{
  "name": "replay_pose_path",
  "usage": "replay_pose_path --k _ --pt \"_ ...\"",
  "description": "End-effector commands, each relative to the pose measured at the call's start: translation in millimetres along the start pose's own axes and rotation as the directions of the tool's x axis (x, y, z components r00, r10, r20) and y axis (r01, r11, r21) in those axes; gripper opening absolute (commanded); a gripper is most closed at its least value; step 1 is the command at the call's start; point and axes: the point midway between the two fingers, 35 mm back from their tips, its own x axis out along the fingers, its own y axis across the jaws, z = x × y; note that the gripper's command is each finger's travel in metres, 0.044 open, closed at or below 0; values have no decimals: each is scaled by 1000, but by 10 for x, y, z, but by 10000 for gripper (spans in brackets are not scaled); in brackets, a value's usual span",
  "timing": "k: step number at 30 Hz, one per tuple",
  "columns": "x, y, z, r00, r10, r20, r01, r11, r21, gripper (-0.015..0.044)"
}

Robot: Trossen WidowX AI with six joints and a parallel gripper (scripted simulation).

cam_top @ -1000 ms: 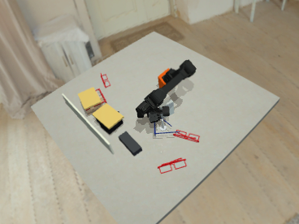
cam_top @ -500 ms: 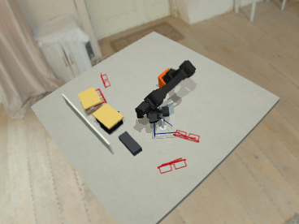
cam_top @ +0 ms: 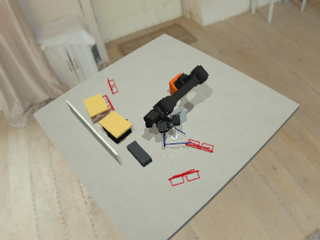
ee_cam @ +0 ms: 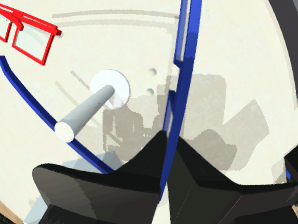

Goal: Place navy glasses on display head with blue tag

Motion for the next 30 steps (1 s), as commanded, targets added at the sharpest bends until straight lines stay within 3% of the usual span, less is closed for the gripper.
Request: replay_pose_path --k 1,30 --pt "-20 -13 52 1000 -1 9 1 1000 -6 0" --pt "-23 -89 171 1000 -1 9 1 1000 -7 0"
